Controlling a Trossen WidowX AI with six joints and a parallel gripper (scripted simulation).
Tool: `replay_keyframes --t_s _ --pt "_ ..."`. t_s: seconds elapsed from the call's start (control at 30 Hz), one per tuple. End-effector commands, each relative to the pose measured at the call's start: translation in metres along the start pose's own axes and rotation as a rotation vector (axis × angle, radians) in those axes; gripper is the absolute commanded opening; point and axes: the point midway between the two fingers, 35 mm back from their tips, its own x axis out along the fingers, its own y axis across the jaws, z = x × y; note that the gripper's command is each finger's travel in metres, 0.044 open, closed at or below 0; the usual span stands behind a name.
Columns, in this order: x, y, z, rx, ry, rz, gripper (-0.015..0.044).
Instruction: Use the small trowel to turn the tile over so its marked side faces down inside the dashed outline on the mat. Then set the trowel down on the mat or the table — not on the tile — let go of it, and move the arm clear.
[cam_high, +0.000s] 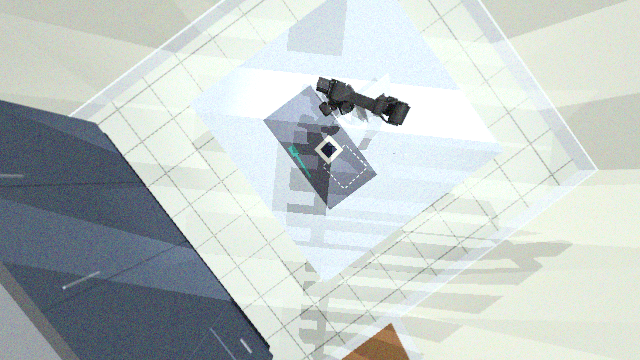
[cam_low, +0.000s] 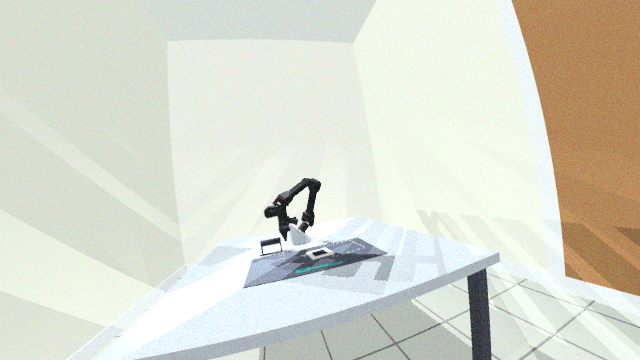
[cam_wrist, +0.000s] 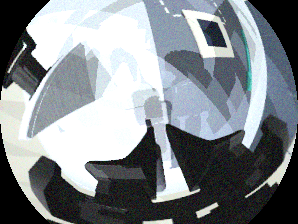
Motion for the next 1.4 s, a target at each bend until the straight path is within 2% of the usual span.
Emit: replay_keyframes --t_s 0.0,0.6,1.37 --pt "-0.005 -0.015 -0.001 -0.004 0.007 -0.004 0.01" --pt "-0.019 -0.082 0.003 -0.005 0.001 -0.006 0.01" --pt "-0.018 -0.079 0.002 -0.011 0.004 -0.004 0.01"
